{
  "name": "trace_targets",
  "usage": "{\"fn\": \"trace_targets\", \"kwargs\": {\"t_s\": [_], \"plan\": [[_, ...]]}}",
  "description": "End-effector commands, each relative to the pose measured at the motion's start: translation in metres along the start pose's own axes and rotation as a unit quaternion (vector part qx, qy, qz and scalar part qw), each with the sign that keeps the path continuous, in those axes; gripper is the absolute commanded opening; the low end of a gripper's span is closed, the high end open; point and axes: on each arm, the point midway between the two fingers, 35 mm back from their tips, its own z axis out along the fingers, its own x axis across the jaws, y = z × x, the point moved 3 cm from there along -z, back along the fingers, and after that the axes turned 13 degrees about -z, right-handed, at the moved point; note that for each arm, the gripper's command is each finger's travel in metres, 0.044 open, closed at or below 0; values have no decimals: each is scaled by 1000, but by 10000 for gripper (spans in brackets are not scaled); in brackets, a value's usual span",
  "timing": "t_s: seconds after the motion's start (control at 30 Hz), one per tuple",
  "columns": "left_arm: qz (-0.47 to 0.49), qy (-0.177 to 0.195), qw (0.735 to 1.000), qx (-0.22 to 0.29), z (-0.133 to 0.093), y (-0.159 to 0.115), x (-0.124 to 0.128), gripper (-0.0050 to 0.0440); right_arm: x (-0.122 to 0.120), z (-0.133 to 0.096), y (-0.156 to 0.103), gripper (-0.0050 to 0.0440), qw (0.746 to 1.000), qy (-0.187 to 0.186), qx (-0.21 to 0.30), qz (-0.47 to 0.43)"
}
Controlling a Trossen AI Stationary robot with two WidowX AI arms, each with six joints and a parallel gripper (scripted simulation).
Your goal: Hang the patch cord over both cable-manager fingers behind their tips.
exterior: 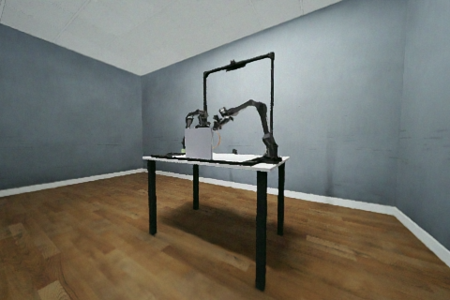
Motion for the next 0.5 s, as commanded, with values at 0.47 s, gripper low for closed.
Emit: {"fn": "trace_targets", "kwargs": {"t_s": [0.47], "plan": [[-12,-13,1000,-20,-19,16,3,25,0,-12,0,440,1000,-8,-16,-1]]}}
